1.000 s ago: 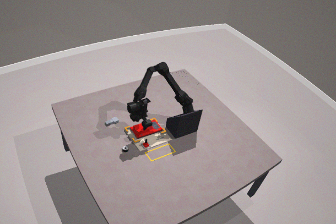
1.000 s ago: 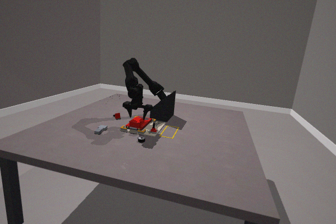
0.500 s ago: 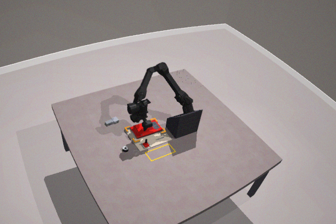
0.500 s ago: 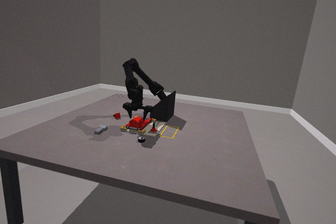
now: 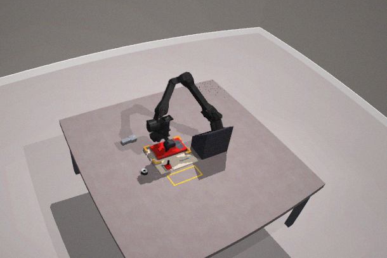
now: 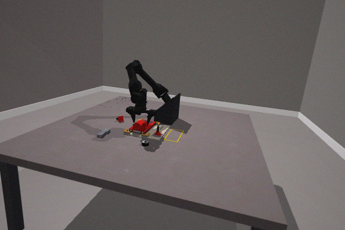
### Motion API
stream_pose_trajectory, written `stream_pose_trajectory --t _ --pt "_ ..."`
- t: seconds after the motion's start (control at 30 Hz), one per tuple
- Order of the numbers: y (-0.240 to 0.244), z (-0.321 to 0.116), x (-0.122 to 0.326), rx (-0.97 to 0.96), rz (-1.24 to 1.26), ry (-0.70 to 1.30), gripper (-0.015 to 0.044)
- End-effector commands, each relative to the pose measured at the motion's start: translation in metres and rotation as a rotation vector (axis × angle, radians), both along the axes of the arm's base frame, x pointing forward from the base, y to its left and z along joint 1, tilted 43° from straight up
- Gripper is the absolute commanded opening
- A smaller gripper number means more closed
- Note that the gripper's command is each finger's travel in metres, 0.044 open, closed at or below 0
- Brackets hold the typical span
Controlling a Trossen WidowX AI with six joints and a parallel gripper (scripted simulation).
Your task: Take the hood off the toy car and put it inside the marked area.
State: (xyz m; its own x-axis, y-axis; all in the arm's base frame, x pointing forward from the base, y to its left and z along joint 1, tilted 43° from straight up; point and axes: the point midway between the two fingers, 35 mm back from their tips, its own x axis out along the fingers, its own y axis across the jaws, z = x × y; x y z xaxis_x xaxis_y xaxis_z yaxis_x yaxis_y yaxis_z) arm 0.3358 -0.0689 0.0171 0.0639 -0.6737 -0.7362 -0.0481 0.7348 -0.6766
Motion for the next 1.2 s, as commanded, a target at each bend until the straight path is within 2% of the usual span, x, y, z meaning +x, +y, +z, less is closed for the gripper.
stream_pose_trajectory --t 0.0,0.6,0.7,1.03,1.17 --pt "-0.0021 -0.0029 -0.0015 -0.006 0.002 0.009 0.0440" --pt "-0.0081 -0.0092 -0.0013 -0.006 0.002 0.009 0.0440" --pt "-0.0064 -0.0067 0.0004 -0.001 0.000 0.000 0.0361" --pt "-0.0064 -0.0067 0.0004 -0.001 0.000 0.000 0.0295" --pt "-0.0057 -0.0059 0.0004 -0.001 0.000 0.000 0.0190"
